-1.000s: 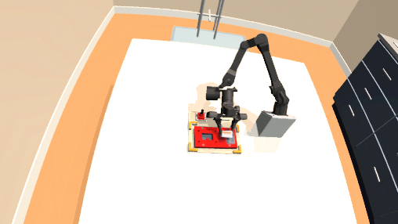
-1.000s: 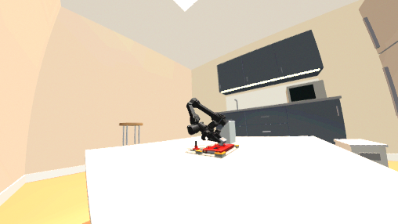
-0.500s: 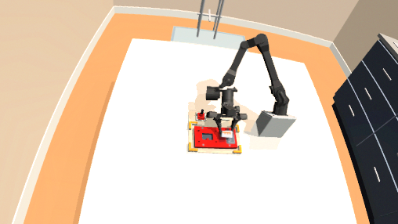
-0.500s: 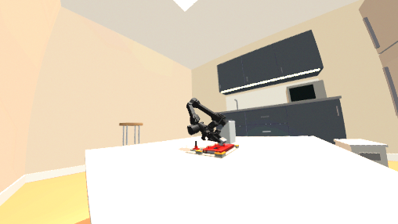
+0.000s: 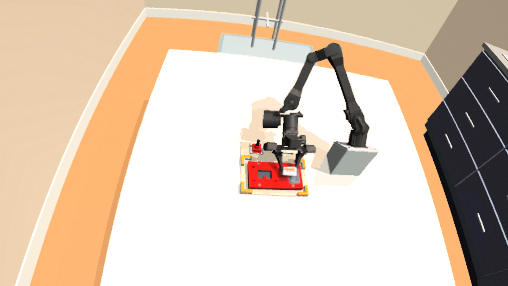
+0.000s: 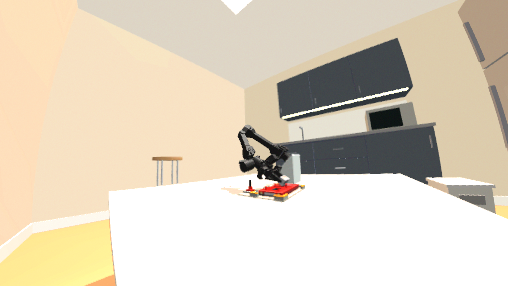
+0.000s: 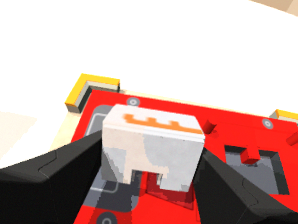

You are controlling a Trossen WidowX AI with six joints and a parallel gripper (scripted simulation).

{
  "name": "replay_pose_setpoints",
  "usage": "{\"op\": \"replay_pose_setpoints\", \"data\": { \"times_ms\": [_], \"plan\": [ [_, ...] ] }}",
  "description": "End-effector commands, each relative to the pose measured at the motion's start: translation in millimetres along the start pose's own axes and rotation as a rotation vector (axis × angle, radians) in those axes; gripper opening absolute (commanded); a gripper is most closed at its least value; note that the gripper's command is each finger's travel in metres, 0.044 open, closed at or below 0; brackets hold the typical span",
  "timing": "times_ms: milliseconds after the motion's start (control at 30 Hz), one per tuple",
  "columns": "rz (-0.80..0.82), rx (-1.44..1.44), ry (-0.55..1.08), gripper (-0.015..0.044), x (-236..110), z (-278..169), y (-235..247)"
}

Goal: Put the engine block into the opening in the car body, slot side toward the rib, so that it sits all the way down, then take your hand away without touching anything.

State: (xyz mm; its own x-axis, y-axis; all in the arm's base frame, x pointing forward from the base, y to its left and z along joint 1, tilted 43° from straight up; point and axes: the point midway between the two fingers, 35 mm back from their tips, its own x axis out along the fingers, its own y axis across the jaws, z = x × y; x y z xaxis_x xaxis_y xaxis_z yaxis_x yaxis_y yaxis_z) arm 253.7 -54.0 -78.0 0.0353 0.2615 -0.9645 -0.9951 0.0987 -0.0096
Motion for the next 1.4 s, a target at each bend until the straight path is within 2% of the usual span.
{"op": "replay_pose_setpoints", "data": {
  "times_ms": [0,433,600,967,1367],
  "plan": [
    [0.0,0.0,0.0,0.0105,0,0,0],
    [0.0,0.0,0.0,0.044,0,0,0],
    [0.0,0.001,0.005,0.044,-3,1,0],
    [-0.001,0.002,0.011,0.044,-44,11,0],
    [-0.003,-0.001,0.006,0.044,-41,11,0]
  ]
}}
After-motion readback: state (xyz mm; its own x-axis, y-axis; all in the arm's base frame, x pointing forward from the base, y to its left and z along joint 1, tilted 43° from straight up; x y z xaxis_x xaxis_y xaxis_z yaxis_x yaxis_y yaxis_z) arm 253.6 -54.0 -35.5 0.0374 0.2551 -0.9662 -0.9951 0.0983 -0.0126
